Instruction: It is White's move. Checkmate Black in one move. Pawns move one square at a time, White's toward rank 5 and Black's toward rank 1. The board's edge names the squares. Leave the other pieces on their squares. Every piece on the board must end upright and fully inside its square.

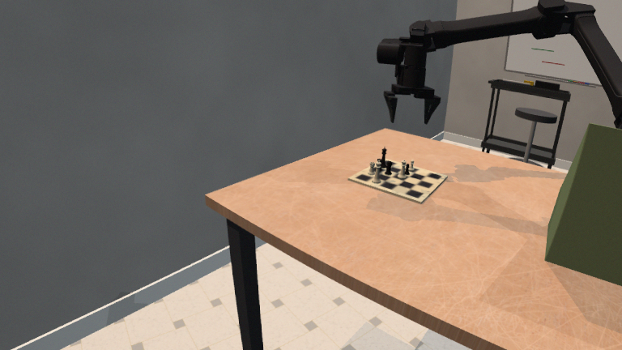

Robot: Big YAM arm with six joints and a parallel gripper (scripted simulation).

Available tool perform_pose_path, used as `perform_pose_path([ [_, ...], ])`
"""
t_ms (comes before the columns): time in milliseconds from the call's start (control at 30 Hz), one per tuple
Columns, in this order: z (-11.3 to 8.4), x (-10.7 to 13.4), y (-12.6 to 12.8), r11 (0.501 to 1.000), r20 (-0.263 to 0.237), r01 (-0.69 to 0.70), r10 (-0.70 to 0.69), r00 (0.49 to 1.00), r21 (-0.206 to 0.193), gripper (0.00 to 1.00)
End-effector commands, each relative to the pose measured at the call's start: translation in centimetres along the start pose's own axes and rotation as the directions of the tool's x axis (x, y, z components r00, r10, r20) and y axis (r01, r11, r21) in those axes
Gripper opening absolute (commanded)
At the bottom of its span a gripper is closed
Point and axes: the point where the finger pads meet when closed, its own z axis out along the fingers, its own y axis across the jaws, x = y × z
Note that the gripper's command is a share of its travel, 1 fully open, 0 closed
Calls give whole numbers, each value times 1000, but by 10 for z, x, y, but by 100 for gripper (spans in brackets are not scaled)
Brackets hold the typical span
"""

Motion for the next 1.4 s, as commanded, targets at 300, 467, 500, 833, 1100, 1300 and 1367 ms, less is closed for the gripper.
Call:
perform_pose_path([
  [300,28,2,1,1000,-6,8,-8,1000,11,100],
  [467,51,2,0,1000,-6,7,-7,1000,12,100],
  [500,50,-5,3,1000,2,-6,6,1000,2,100],
  [833,45,-11,1,1000,4,-16,16,1000,-4,40],
  [1100,35,-5,9,1000,15,-2,2,1000,-17,40],
  [1300,35,-5,9,1000,15,-2,2,1000,-17,40],
  [1367,35,-5,9,1000,15,-2,2,1000,-17,40],
])
